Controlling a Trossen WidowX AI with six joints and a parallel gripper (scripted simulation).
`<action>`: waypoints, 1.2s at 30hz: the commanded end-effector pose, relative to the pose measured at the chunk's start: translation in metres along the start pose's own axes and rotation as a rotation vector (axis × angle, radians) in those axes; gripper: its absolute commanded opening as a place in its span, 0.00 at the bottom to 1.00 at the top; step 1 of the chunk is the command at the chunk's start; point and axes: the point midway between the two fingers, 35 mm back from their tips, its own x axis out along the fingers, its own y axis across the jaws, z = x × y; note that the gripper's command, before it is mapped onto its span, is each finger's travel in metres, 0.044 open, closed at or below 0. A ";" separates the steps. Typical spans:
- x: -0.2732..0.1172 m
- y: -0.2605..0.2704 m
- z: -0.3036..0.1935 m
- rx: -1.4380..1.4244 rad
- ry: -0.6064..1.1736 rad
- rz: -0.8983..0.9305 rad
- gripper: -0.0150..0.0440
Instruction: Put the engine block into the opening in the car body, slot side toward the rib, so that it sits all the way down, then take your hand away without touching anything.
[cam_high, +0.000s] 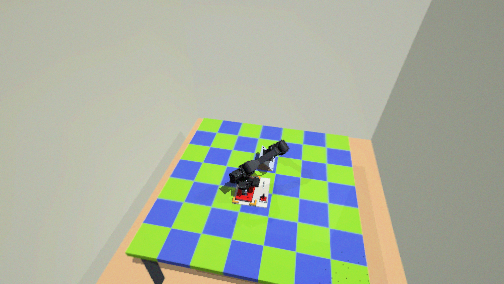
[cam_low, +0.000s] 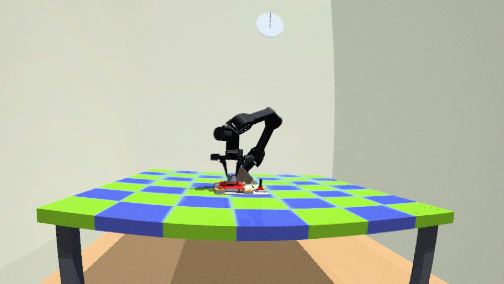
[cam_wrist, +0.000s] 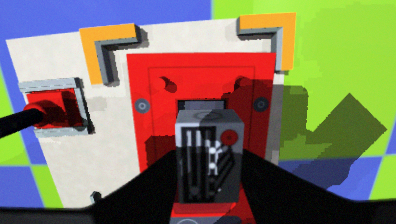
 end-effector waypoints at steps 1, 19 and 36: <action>0.000 -0.001 0.000 0.007 0.001 -0.003 0.52; 0.000 -0.001 0.000 -0.001 0.001 -0.003 0.52; 0.001 -0.001 0.000 -0.002 0.001 -0.003 0.52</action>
